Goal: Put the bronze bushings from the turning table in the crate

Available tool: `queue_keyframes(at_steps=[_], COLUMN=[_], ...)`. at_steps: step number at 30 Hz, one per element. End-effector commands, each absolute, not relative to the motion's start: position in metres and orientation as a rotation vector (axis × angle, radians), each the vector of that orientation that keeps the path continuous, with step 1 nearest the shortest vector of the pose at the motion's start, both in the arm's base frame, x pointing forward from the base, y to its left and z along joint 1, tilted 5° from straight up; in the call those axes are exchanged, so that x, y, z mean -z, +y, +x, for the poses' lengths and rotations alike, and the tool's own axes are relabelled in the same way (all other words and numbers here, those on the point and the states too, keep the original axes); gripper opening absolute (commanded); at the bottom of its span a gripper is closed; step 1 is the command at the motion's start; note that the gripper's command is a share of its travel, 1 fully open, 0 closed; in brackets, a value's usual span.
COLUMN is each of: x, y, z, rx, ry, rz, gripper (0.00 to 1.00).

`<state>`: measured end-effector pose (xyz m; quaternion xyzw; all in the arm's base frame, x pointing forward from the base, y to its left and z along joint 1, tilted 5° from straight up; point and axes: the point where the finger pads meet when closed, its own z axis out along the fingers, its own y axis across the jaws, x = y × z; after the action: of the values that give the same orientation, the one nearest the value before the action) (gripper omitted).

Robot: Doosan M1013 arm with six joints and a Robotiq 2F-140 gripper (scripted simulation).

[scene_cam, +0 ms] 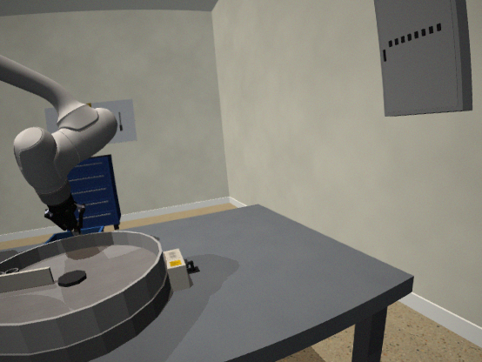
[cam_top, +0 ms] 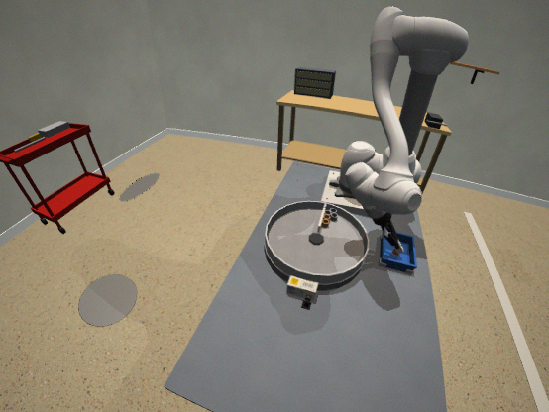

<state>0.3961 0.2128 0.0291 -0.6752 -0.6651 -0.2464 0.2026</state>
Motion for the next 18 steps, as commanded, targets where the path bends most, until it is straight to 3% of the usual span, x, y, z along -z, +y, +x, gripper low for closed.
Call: queue_keyframes(at_steps=[1,18], x=[-0.0283,-0.0265], y=[0.2128,0.2127], z=[0.3962,0.3963], rx=[0.688,0.688], ry=[-1.857,-1.857], rz=[-1.885,-1.885], gripper=[0.00,0.00])
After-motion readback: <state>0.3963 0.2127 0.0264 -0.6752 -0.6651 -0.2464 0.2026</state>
